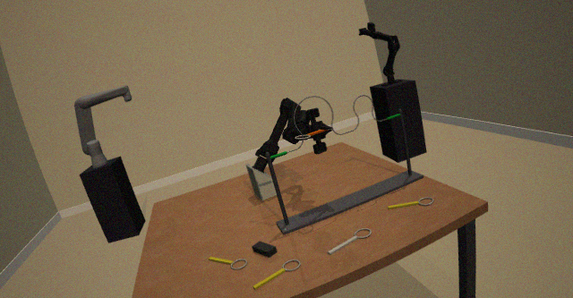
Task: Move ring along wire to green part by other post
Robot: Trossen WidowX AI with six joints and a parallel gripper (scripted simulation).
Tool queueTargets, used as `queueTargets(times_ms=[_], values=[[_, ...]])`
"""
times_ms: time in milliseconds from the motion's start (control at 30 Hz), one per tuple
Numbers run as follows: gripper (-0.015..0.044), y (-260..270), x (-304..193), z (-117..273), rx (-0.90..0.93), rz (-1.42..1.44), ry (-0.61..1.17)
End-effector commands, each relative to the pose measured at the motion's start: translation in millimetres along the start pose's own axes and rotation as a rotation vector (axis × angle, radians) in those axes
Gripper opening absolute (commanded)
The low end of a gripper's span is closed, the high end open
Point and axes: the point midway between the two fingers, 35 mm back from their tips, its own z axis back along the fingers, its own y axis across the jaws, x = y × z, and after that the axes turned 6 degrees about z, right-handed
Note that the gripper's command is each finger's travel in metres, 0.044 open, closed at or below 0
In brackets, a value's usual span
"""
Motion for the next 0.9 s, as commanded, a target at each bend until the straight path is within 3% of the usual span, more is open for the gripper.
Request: queueTargets(times_ms=[0,867], values=[[-0.015,-18,0,2,-0.052,0.084,0.015],[-0.015,-109,24,21,-0.317,0.632,0.033]])
